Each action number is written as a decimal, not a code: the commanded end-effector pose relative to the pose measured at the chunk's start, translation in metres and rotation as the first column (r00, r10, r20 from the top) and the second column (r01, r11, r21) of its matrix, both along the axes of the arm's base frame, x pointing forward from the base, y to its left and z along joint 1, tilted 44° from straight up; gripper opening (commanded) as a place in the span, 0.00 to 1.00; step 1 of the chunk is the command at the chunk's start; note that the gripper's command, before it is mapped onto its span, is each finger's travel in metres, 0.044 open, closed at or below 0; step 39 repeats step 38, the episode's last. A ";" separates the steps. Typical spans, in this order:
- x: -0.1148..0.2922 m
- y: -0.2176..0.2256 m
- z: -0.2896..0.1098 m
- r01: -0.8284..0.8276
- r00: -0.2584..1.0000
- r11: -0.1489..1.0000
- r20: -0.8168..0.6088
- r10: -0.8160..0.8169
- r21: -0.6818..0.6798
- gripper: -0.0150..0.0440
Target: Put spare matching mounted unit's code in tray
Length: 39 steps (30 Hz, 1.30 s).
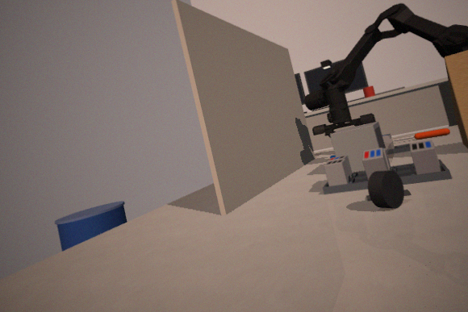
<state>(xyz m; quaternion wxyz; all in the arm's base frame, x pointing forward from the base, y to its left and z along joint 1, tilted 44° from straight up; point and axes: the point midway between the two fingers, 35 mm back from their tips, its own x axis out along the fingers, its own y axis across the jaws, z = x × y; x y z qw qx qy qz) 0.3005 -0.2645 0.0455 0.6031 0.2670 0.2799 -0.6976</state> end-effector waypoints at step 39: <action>0.016 0.075 0.070 -0.016 1.000 1.000 0.000 0.016 0.016 1.00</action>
